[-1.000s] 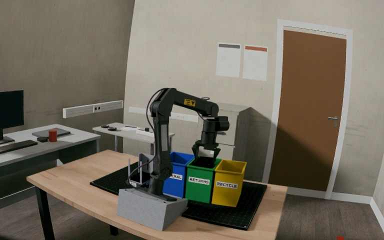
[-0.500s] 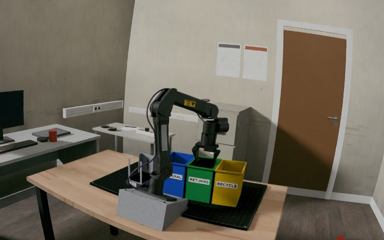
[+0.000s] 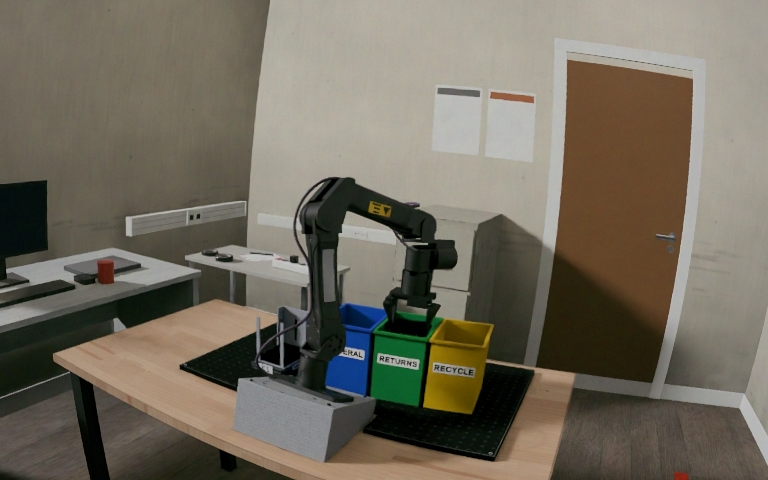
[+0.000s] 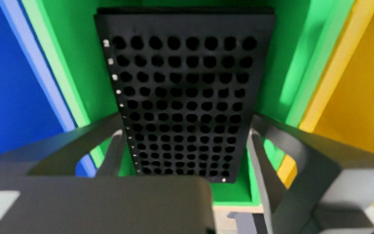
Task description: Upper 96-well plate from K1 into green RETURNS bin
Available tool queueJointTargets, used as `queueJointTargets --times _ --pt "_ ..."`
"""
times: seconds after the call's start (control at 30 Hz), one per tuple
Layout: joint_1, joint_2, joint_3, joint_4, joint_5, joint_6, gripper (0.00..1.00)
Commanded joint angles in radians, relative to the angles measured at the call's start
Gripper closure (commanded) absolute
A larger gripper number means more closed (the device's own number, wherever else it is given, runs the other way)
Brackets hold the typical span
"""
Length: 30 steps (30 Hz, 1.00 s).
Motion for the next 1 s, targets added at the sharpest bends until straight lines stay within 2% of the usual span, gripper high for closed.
queueJointTargets --times 0.0,0.1,0.23,0.33,0.97 --pt "-0.003 -0.041 0.032 0.025 -0.004 0.007 1.00" --pt "0.002 -0.037 -0.014 0.034 -0.003 0.010 1.00" --pt "0.007 -0.037 -0.006 0.044 -0.003 0.012 1.00" --pt "0.006 -0.035 -0.032 0.053 -0.002 0.013 1.00" --pt "0.002 -0.020 -0.022 0.049 -0.001 0.008 1.00"
